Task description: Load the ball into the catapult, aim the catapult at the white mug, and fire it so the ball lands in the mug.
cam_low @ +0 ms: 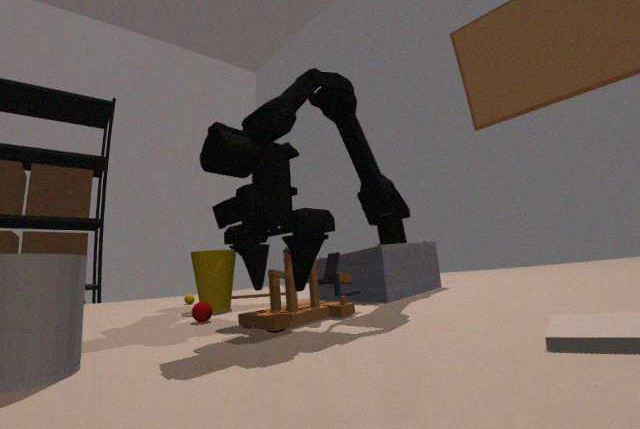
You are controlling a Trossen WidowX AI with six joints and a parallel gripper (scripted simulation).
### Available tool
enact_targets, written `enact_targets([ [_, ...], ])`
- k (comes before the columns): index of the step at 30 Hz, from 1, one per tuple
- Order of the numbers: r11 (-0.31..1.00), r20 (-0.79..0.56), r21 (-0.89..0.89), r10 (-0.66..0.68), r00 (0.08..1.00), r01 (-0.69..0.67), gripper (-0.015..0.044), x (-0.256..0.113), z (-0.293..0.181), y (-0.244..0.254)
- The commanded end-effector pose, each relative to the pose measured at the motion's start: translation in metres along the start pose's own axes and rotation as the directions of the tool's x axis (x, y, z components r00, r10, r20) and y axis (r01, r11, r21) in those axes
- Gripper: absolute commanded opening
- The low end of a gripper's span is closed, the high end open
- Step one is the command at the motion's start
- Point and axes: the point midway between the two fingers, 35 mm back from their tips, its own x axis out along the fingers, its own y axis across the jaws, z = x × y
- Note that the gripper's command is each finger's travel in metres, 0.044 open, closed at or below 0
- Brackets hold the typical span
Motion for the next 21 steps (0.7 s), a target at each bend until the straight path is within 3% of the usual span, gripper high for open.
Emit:
enact_targets([
  [1, 1.000, -0.002, -0.004, -0.002, 1.000, 0.002, 0.0440, 0.0075, -0.0009, -0.0004],
  [8, 1.000, -0.002, -0.004, -0.002, 1.000, 0.002, 0.0440, 0.0162, -0.0017, -0.0004],
  [19, 1.000, -0.001, 0.000, 0.000, 1.000, 0.000, 0.0151, 0.0124, -0.0010, -0.0001],
  [21, 1.000, -0.001, 0.000, 0.000, 1.000, 0.000, 0.0138, 0.0124, -0.0010, -0.0001],
])
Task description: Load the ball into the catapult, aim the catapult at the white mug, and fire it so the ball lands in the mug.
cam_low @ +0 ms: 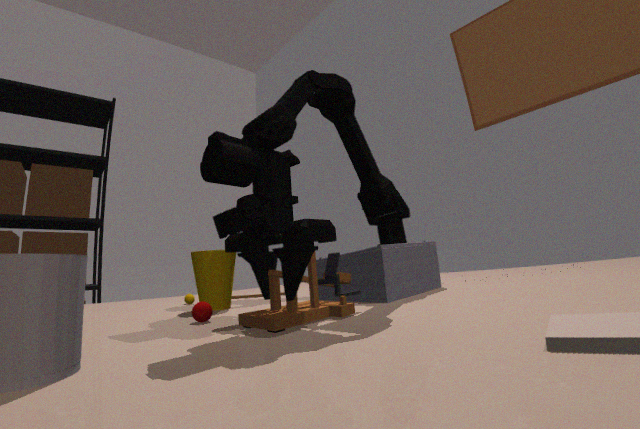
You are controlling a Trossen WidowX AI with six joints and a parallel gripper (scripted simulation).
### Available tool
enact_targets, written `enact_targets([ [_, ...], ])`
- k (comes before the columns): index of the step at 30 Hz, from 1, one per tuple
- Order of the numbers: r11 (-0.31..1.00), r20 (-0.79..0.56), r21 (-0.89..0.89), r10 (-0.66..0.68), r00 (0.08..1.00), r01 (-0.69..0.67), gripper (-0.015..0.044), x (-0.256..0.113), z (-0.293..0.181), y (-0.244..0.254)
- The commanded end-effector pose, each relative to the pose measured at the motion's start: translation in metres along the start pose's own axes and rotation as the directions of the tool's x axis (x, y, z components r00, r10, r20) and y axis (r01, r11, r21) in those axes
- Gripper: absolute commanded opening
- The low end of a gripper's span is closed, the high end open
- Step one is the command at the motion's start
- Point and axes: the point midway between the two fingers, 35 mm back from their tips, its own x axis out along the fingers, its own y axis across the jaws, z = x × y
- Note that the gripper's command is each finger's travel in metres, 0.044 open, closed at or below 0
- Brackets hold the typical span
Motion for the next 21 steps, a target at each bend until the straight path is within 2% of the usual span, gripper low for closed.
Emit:
enact_targets([
  [1, 1.000, 0.000, 0.000, 0.002, 1.000, -0.002, 0.0131, -0.001, 0.000, 0.000],
  [4, 1.000, 0.000, 0.000, 0.002, 1.000, -0.002, 0.0111, -0.001, 0.000, 0.000],
  [6, 1.000, 0.001, 0.000, 0.002, 1.000, -0.002, 0.0059, -0.011, 0.001, 0.000],
  [8, 1.000, 0.000, 0.000, 0.001, 1.000, -0.001, 0.0006, -0.039, 0.001, 0.000],
  [10, 1.000, 0.000, 0.000, 0.000, 1.000, 0.000, 0.0000, -0.050, 0.000, 0.000],
  [21, 1.000, 0.000, -0.001, 0.000, 1.000, 0.000, 0.0000, -0.039, 0.002, 0.000],
])
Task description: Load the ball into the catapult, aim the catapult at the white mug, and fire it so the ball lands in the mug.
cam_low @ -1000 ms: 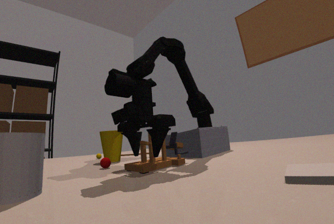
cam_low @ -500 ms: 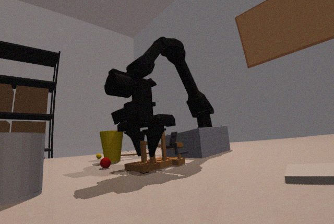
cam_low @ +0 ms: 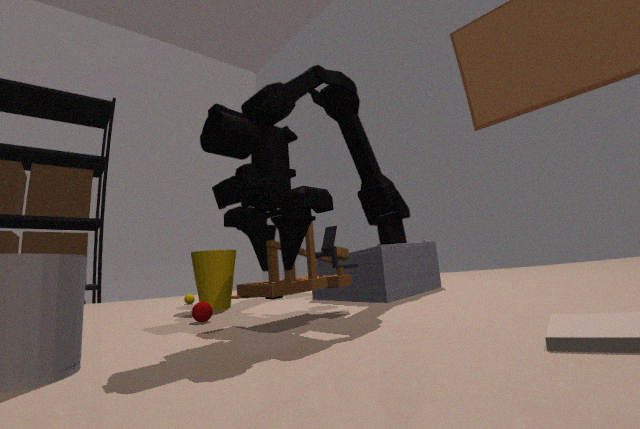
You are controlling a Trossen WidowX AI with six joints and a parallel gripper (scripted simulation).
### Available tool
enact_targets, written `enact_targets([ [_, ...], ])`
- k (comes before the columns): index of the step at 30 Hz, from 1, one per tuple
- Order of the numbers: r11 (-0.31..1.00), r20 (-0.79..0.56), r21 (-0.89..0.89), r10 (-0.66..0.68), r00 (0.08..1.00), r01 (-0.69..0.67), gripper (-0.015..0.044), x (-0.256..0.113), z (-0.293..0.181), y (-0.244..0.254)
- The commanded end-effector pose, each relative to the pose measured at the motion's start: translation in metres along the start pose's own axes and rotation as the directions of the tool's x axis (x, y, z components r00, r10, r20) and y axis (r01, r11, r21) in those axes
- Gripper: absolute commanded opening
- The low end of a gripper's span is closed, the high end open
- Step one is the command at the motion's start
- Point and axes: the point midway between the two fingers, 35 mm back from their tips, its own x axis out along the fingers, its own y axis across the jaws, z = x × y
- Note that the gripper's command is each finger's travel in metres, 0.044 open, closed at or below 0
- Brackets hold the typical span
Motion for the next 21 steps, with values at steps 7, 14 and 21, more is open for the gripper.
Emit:
enact_targets([
  [7, 1.000, 0.004, 0.002, 0.000, 1.000, 0.000, 0.0000, 0.014, 0.002, 0.000],
  [14, 1.000, 0.004, 0.002, 0.000, 1.000, 0.000, 0.0000, 0.025, 0.002, -0.001],
  [21, 1.000, 0.004, 0.002, 0.000, 1.000, 0.000, 0.0000, 0.037, 0.002, -0.001],
])
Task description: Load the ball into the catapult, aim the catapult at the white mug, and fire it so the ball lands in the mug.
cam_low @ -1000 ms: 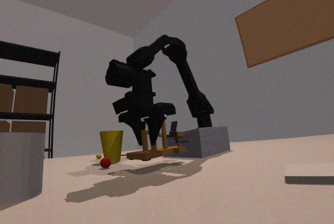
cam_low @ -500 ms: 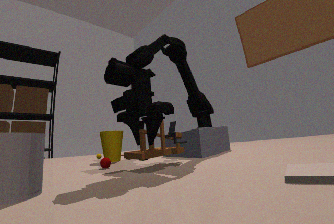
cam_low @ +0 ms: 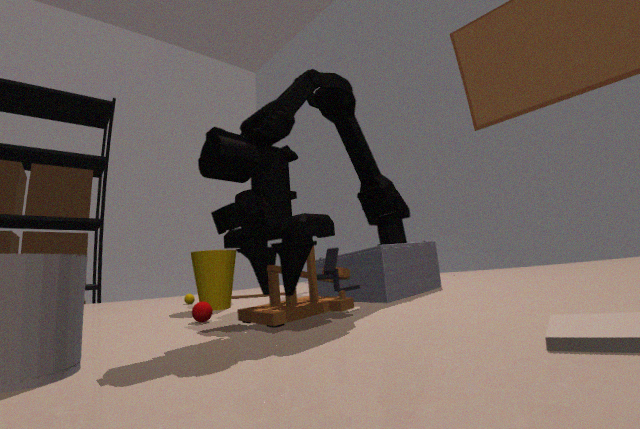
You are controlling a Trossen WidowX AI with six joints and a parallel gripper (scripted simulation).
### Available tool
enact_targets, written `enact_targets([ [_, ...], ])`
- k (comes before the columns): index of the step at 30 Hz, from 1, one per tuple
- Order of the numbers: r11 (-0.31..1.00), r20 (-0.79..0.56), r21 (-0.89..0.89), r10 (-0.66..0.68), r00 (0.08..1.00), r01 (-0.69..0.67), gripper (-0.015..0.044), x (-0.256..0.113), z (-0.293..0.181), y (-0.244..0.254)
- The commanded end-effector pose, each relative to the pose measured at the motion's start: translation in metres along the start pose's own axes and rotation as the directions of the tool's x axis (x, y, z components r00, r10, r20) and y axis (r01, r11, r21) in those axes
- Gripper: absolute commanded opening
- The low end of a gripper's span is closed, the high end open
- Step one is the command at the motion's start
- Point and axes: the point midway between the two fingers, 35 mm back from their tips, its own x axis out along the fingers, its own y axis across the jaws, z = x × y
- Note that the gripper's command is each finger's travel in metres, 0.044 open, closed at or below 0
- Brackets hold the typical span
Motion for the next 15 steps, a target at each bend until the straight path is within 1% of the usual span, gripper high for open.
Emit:
enact_targets([
  [1, 1.000, 0.008, -0.003, 0.000, 1.000, 0.000, 0.0000, 0.0043, 0.0012, -0.0003],
  [4, 1.000, 0.008, -0.003, 0.000, 1.000, 0.000, 0.0000, 0.0091, 0.0010, -0.0004],
  [10, 1.000, 0.000, 0.000, 0.000, 1.000, 0.000, 0.0000, 0.0064, -0.0001, -0.0001],
  [15, 1.000, 0.000, 0.000, 0.000, 1.000, 0.000, 0.0131, 0.0064, -0.0001, -0.0001],
])
